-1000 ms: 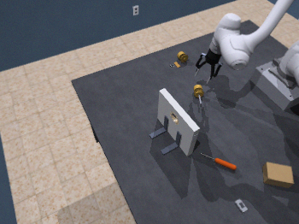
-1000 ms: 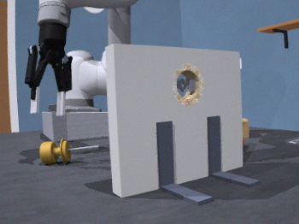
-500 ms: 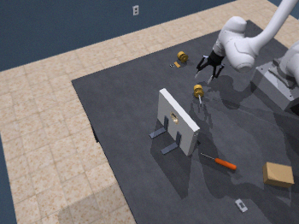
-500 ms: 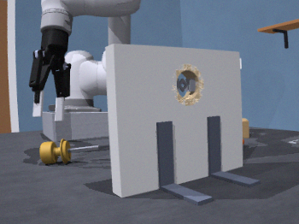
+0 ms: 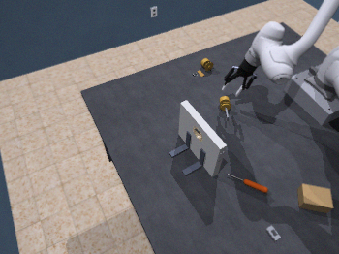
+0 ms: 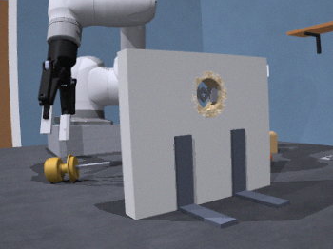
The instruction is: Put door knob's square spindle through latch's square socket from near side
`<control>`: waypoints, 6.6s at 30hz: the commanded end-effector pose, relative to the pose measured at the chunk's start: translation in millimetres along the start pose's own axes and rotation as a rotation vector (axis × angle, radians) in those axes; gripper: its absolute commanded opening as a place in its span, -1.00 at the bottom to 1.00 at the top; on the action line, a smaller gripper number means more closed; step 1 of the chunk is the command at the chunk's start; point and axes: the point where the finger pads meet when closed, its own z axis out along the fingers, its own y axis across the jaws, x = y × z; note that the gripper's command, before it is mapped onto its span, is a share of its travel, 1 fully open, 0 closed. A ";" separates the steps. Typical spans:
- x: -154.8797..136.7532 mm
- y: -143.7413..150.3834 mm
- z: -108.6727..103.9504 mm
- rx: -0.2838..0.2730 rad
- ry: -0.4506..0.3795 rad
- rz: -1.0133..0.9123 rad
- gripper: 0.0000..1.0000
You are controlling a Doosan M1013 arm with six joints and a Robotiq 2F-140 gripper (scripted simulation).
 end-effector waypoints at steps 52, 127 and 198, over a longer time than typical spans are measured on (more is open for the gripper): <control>0.4 8.8 55.9 0.056 -0.039 -0.177 0.13; -0.9 4.9 70.2 0.056 -0.039 -0.177 -0.16; -13.9 -13.6 8.4 -0.012 -0.018 -0.054 -0.16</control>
